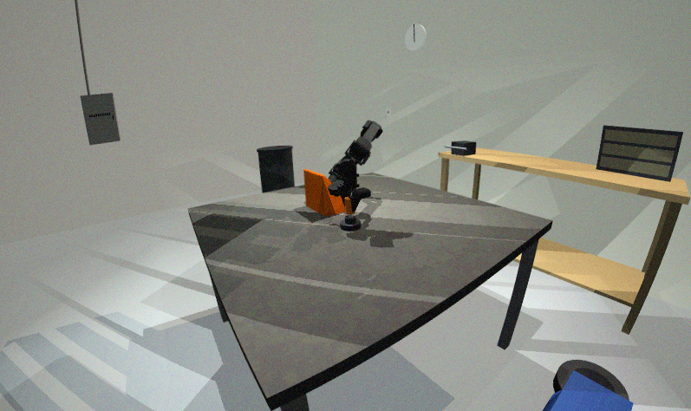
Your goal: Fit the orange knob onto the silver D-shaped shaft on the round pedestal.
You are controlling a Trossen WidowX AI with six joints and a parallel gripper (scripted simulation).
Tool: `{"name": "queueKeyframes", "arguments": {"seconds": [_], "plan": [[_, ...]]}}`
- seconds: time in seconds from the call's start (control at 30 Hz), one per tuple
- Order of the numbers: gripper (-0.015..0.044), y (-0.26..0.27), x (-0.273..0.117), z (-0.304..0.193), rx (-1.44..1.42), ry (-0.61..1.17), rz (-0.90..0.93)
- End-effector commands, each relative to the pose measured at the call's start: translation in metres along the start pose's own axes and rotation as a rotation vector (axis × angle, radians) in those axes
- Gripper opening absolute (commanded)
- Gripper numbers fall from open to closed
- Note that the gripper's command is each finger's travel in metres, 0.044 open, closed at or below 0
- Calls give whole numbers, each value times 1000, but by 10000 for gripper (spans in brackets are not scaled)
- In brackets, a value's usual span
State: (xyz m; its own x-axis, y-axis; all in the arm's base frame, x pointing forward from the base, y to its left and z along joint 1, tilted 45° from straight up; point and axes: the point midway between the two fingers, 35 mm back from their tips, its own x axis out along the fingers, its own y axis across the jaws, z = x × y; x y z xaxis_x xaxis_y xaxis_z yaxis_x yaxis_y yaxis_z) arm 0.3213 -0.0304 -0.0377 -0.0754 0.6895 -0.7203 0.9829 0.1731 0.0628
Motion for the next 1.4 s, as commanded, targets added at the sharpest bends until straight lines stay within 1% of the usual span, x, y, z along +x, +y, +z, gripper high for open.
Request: {"name": "queueKeyframes", "arguments": {"seconds": [0.0, 0.57, 0.83, 1.37], "plan": [[0, 1, 1, 0, 11, 0, 3], [0, 1, -3, -1, 11, 0, 2], [0, 1, -2, 0, 220, 0, 2], [0, 1, 1, -1, 220, 1, 2]]}}
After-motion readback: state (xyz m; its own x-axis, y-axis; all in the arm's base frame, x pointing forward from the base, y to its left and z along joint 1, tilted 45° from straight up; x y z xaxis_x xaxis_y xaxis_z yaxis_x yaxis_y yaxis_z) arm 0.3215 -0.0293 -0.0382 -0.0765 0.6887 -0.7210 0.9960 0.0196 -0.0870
